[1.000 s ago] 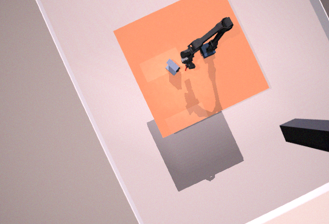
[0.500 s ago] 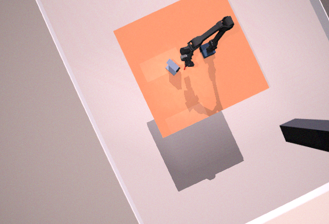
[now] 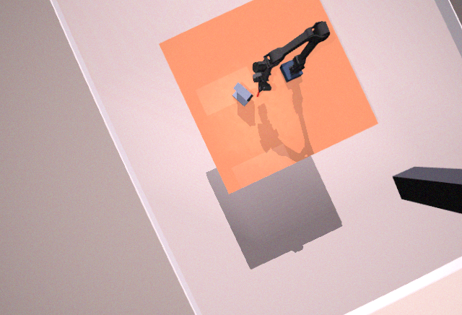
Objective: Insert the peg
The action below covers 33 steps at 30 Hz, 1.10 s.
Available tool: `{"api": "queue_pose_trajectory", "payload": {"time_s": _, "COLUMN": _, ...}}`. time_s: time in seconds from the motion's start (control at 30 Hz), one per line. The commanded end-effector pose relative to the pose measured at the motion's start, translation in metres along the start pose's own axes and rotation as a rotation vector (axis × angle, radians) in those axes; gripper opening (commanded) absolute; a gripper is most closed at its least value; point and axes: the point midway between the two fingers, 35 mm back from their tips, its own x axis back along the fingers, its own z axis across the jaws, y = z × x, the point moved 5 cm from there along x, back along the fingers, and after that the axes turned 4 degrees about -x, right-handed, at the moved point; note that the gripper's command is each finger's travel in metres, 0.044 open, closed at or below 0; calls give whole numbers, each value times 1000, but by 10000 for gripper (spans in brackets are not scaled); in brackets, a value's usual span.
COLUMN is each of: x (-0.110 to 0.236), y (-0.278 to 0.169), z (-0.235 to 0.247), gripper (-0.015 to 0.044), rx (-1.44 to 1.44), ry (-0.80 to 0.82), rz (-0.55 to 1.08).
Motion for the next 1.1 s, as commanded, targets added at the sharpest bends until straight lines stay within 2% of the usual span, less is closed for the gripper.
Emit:
{"api": "queue_pose_trajectory", "payload": {"time_s": 0.0, "x": 5, "y": 2, "z": -4, "gripper": 0, "rx": -15, "ry": 25, "rz": -31}}
{"api": "queue_pose_trajectory", "payload": {"time_s": 1.07, "x": 19, "y": 2, "z": -39, "gripper": 0, "rx": -107, "ry": 142, "rz": -166}}
